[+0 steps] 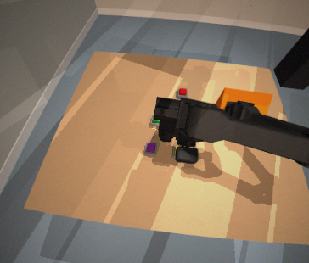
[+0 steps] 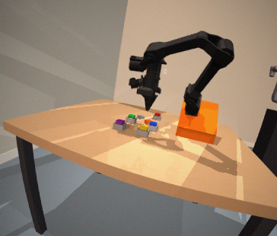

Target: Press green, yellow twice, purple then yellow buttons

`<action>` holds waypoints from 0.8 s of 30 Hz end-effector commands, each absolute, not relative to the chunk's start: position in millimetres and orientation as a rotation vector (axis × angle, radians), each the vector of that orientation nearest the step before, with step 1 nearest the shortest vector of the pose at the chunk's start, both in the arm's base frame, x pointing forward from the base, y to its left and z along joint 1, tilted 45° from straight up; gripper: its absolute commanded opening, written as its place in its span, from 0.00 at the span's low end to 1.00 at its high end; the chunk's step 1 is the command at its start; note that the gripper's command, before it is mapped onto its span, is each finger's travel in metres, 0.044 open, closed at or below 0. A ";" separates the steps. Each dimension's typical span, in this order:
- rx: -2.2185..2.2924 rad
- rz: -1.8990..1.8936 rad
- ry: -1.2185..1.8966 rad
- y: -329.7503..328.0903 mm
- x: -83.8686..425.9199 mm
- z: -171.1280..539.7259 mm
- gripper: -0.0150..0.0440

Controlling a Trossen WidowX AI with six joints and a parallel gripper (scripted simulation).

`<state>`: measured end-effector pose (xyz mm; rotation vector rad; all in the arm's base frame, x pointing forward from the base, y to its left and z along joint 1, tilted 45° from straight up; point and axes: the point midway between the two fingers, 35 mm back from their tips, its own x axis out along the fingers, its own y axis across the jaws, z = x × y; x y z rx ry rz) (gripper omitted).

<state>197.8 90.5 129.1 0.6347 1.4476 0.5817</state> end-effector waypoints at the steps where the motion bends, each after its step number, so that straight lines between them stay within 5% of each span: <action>1: 0.634 0.592 1.439 80.5 197.3 143.5 0.29; 5: 0.634 0.592 1.439 79.9 205.3 145.4 0.29; 14: 0.631 0.594 1.432 76.1 308.5 148.6 0.29; 24: 0.631 0.593 1.434 92.1 313.0 131.8 0.29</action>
